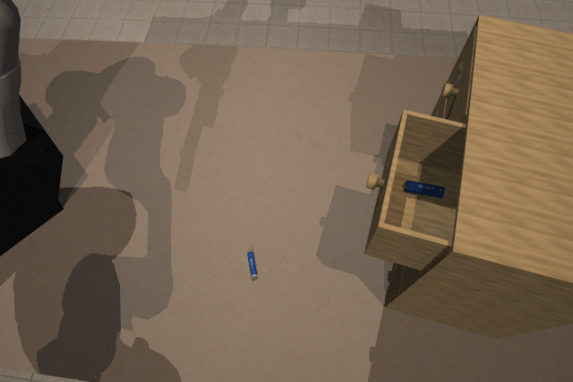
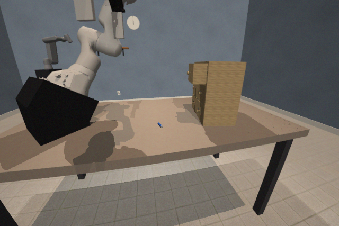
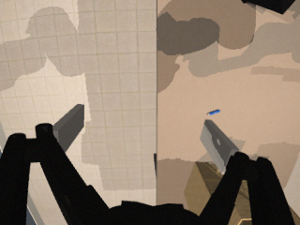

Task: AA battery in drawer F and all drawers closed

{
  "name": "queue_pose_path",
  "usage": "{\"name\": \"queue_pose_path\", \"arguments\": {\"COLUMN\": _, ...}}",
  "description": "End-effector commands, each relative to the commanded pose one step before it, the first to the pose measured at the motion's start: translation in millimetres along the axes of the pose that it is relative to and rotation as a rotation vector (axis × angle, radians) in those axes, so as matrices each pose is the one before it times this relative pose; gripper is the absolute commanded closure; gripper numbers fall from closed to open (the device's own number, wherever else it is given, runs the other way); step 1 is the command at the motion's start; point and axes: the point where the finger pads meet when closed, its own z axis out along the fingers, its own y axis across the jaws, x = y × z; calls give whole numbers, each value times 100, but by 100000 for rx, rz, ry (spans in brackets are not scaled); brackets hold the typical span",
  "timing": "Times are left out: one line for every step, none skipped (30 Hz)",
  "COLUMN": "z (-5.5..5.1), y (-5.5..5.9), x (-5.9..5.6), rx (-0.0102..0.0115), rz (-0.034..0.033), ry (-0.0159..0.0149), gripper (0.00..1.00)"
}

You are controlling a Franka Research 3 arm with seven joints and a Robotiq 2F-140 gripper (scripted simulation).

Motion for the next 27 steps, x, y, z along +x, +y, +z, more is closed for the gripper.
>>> {"name": "queue_pose_path", "arguments": {"z": 17, "y": -113, "x": -36, "rx": 258, "rz": 3372, "ry": -812, "gripper": 0}}
{"name": "queue_pose_path", "arguments": {"z": 43, "y": 0, "x": -42, "rx": -3, "rz": -2, "ry": -580, "gripper": 0}}
{"name": "queue_pose_path", "arguments": {"z": 50, "y": 0, "x": -49, "rx": 1, "rz": 0, "ry": -687, "gripper": 0}}
{"name": "queue_pose_path", "arguments": {"z": 58, "y": -1, "x": -56, "rx": 6, "rz": 5, "ry": -800, "gripper": 0}}
{"name": "queue_pose_path", "arguments": {"z": 65, "y": -3, "x": -62, "rx": 15, "rz": 12, "ry": -917, "gripper": 0}}
{"name": "queue_pose_path", "arguments": {"z": 81, "y": 1, "x": -75, "rx": -8, "rz": -6, "ry": -1063, "gripper": 0}}
{"name": "queue_pose_path", "arguments": {"z": 94, "y": 2, "x": -85, "rx": -13, "rz": -10, "ry": -1201, "gripper": 0}}
{"name": "queue_pose_path", "arguments": {"z": 101, "y": 0, "x": -90, "rx": 2, "rz": 1, "ry": -1327, "gripper": 0}}
{"name": "queue_pose_path", "arguments": {"z": 108, "y": -4, "x": -94, "rx": 22, "rz": 16, "ry": -1453, "gripper": 0}}
{"name": "queue_pose_path", "arguments": {"z": 132, "y": 3, "x": -110, "rx": -19, "rz": -13, "ry": -1634, "gripper": 0}}
{"name": "queue_pose_path", "arguments": {"z": 142, "y": 0, "x": -115, "rx": -4, "rz": -3, "ry": -1773, "gripper": 0}}
{"name": "queue_pose_path", "arguments": {"z": 147, "y": -5, "x": -116, "rx": 28, "rz": 19, "ry": -1900, "gripper": 0}}
{"name": "queue_pose_path", "arguments": {"z": 179, "y": 4, "x": -134, "rx": -30, "rz": -20, "ry": -2115, "gripper": 0}}
{"name": "queue_pose_path", "arguments": {"z": 182, "y": -3, "x": -132, "rx": 19, "rz": 12, "ry": -2236, "gripper": 0}}
{"name": "queue_pose_path", "arguments": {"z": 210, "y": 2, "x": -144, "rx": -18, "rz": -11, "ry": -2445, "gripper": 0}}
{"name": "queue_pose_path", "arguments": {"z": 218, "y": -3, "x": -143, "rx": 19, "rz": 11, "ry": -2589, "gripper": 0}}
{"name": "queue_pose_path", "arguments": {"z": 0, "y": 0, "x": 0, "rx": 0, "rz": 0, "ry": 0, "gripper": 0}}
{"name": "queue_pose_path", "arguments": {"z": 0, "y": 0, "x": 0, "rx": 0, "rz": 0, "ry": 0, "gripper": 0}}
{"name": "queue_pose_path", "arguments": {"z": 249, "y": 2, "x": -153, "rx": -21, "rz": -12, "ry": -2809, "gripper": 0}}
{"name": "queue_pose_path", "arguments": {"z": 255, "y": -4, "x": -148, "rx": 28, "rz": 15, "ry": -2941, "gripper": 0}}
{"name": "queue_pose_path", "arguments": {"z": 280, "y": 3, "x": -150, "rx": -25, "rz": -13, "ry": -3053, "gripper": 0}}
{"name": "queue_pose_path", "arguments": {"z": 288, "y": -1, "x": -144, "rx": 3, "rz": 1, "ry": -3153, "gripper": 0}}
{"name": "queue_pose_path", "arguments": {"z": 298, "y": -3, "x": -138, "rx": 22, "rz": 9, "ry": -3249, "gripper": 0}}
{"name": "queue_pose_path", "arguments": {"z": 322, "y": 2, "x": -135, "rx": -26, "rz": -11, "ry": -3359, "gripper": 0}}
{"name": "queue_pose_path", "arguments": {"z": 329, "y": -1, "x": -126, "rx": 3, "rz": 1, "ry": -3451, "gripper": 0}}
{"name": "queue_pose_path", "arguments": {"z": 337, "y": -4, "x": -117, "rx": 28, "rz": 10, "ry": -3542, "gripper": 0}}
{"name": "queue_pose_path", "arguments": {"z": 363, "y": 2, "x": -109, "rx": -24, "rz": -8, "ry": -3662, "gripper": 0}}
